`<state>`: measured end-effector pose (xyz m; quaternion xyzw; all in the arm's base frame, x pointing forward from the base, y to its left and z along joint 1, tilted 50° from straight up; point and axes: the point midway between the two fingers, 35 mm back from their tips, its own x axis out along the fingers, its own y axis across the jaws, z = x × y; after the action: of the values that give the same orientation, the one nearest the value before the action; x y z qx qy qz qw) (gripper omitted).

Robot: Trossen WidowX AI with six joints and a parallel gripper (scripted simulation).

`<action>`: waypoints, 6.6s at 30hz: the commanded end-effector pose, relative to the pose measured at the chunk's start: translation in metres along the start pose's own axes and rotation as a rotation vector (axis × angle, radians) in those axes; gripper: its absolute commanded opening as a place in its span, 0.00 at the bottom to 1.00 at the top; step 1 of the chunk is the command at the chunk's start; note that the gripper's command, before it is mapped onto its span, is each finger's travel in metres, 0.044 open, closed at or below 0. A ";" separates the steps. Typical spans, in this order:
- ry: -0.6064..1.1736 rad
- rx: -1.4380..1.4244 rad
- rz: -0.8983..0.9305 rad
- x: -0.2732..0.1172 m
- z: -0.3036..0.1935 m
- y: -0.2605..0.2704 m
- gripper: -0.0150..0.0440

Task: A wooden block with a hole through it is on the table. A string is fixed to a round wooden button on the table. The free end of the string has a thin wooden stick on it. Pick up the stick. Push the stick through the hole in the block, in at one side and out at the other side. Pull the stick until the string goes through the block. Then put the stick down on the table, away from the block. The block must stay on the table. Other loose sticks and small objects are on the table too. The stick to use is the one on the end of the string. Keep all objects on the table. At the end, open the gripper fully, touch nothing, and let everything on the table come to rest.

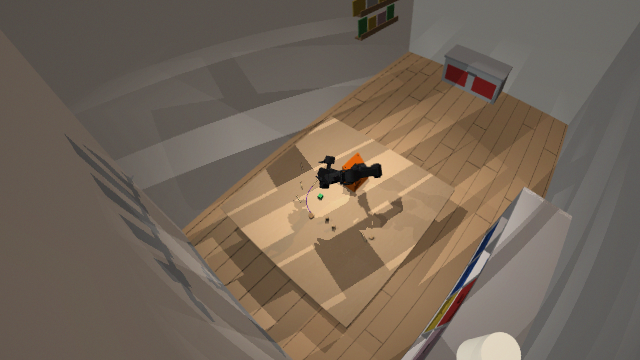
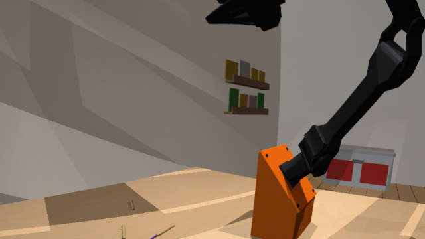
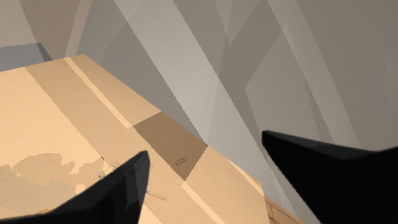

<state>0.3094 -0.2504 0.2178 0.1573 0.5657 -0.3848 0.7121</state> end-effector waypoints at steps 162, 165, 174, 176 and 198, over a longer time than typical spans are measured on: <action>1.301 1.204 0.124 0.322 -0.269 0.131 1.00; 1.339 1.375 -0.009 0.327 -0.271 0.127 1.00; 1.399 1.864 -0.439 0.341 -0.276 0.118 1.00; 1.400 1.911 -0.486 0.341 -0.276 0.117 1.00; 1.400 1.912 -0.486 0.342 -0.276 0.117 0.69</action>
<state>0.2273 -0.1172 -0.2090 0.6853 0.3328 -0.6008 -0.2420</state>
